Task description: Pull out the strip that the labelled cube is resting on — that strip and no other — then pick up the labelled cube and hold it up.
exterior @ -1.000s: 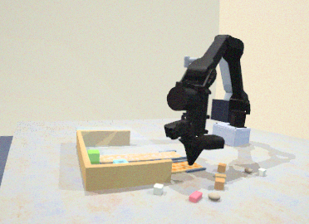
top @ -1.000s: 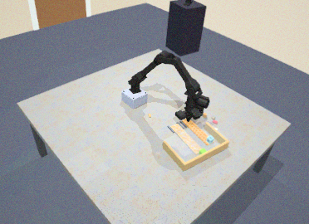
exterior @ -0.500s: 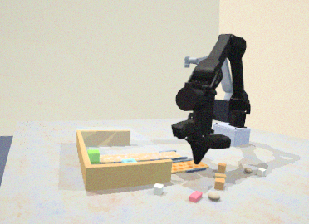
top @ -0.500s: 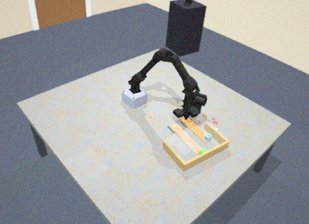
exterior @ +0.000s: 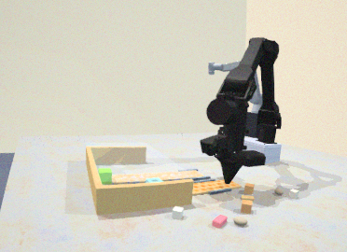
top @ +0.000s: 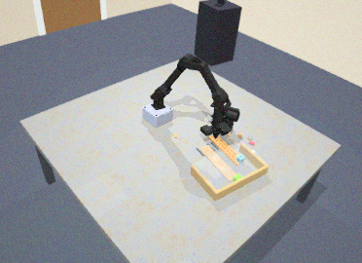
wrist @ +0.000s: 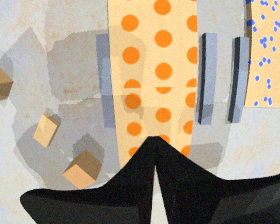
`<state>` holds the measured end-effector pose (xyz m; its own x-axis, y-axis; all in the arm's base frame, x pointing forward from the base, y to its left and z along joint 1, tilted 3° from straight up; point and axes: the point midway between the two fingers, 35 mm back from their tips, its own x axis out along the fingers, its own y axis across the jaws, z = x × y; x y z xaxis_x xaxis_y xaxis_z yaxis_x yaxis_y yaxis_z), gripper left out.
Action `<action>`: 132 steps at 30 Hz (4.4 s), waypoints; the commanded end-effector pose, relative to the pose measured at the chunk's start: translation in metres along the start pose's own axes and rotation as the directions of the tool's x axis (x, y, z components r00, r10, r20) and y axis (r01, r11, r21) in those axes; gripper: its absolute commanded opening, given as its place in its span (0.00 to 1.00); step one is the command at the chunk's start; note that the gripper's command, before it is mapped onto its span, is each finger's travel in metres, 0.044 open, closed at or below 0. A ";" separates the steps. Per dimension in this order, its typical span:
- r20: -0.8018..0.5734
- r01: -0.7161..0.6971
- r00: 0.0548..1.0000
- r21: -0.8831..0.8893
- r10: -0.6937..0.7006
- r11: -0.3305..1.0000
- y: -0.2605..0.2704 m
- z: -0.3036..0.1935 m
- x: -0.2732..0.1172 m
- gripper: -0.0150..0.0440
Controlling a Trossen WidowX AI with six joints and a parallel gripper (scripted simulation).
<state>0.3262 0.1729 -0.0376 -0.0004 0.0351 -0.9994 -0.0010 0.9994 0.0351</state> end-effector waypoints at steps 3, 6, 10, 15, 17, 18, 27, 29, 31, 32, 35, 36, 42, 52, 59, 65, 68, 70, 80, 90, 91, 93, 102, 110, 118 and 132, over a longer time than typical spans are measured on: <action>-0.026 0.005 1.000 -0.005 -0.005 1.000 0.001 -0.017 0.006 0.25; -0.026 0.005 1.000 -0.005 -0.005 1.000 0.001 -0.022 0.006 0.25; -0.026 0.005 1.000 -0.005 -0.005 1.000 0.001 -0.028 0.006 0.25; -0.027 0.004 1.000 -0.005 -0.005 1.000 0.001 -0.036 0.006 0.25; -0.027 0.004 1.000 -0.005 -0.005 1.000 0.001 -0.039 0.006 0.25; -0.027 0.004 1.000 -0.005 -0.005 1.000 0.001 -0.041 0.006 0.25; -0.028 0.004 1.000 -0.005 -0.005 1.000 0.001 -0.054 0.006 0.25; -0.029 0.004 1.000 -0.005 -0.005 1.000 0.001 -0.057 0.006 0.25; -0.029 0.004 1.000 -0.005 -0.005 1.000 0.001 -0.060 0.006 0.25; -0.029 0.004 1.000 -0.005 -0.005 1.000 0.001 -0.062 0.006 0.25; -0.029 0.004 1.000 -0.005 -0.005 1.000 0.001 -0.066 0.006 0.25; -0.030 0.004 1.000 -0.005 -0.005 1.000 0.001 -0.068 0.006 0.25; -0.030 0.004 1.000 -0.005 -0.005 1.000 0.001 -0.077 0.005 0.25; -0.031 0.004 0.999 -0.005 -0.004 1.000 0.002 -0.092 0.005 0.25; -0.032 0.004 0.999 -0.005 -0.004 1.000 0.002 -0.102 0.005 0.25; -0.033 0.004 0.999 -0.005 -0.004 1.000 0.002 -0.110 0.005 0.25; -0.033 0.004 0.999 -0.005 -0.004 1.000 0.002 -0.113 0.005 0.25; -0.033 0.004 0.999 -0.005 -0.004 1.000 0.002 -0.113 0.005 0.25; -0.033 0.004 0.999 -0.005 -0.004 1.000 0.002 -0.113 0.005 0.25; -0.033 0.004 0.999 -0.005 -0.004 1.000 0.002 -0.113 0.005 0.25; -0.033 0.004 0.999 -0.005 -0.004 1.000 0.002 -0.113 0.005 0.25; -0.033 0.004 0.999 -0.005 -0.004 1.000 0.002 -0.113 0.005 0.25; -0.033 0.004 0.999 -0.005 -0.004 1.000 0.002 -0.113 0.005 0.25; -0.033 0.004 0.999 -0.005 -0.004 1.000 0.002 -0.113 0.005 0.25; -0.032 0.004 0.999 -0.005 -0.004 1.000 0.005 -0.104 -0.043 0.25; -0.028 0.003 1.000 -0.032 -0.004 0.999 0.004 -0.051 -0.045 0.83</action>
<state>0.2643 0.1762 0.0066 -0.0266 0.0303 -0.9992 -0.0290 0.9991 0.0311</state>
